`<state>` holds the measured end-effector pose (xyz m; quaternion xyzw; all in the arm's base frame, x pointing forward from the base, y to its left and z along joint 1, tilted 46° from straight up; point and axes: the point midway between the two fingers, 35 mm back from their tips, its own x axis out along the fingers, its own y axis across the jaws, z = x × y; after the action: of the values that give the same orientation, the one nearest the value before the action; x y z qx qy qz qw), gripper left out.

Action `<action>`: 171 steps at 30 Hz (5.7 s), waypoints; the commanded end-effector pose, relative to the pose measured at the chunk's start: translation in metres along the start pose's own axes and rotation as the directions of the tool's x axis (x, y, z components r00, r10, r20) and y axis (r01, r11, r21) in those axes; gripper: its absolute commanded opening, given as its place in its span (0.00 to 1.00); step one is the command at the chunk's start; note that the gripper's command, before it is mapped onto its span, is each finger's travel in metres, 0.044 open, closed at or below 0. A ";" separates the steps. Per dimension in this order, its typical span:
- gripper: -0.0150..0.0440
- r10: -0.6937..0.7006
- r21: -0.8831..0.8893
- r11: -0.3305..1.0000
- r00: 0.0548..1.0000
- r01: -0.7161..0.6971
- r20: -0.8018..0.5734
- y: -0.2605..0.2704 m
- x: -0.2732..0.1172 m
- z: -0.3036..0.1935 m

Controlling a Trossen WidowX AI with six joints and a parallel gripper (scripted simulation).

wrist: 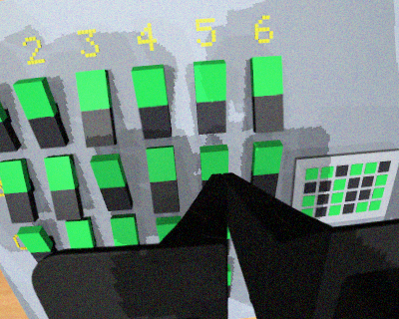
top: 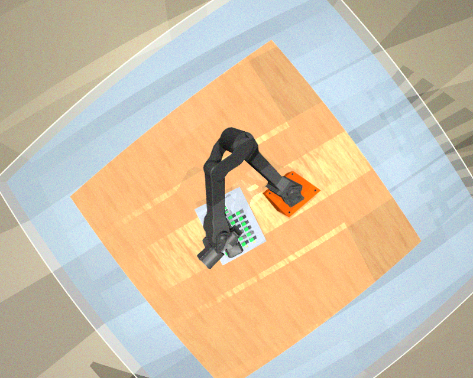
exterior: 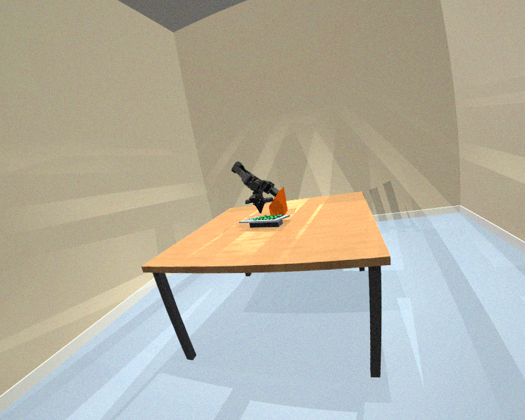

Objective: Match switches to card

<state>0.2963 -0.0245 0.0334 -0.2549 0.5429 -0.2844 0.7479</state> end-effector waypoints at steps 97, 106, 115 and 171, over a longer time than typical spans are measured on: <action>0.25 0.003 -0.006 1.000 1.000 -0.002 0.006 0.002 -0.011 -0.002; 0.25 0.007 -0.010 1.000 1.000 -0.007 0.014 0.019 -0.035 -0.021; 0.25 0.004 -0.010 1.000 1.000 -0.004 0.014 0.054 -0.034 -0.064; 0.25 0.002 -0.010 1.000 0.999 -0.002 0.041 0.053 0.025 -0.064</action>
<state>0.2495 -0.0083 -0.0379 -0.2606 0.5290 -0.2758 0.7591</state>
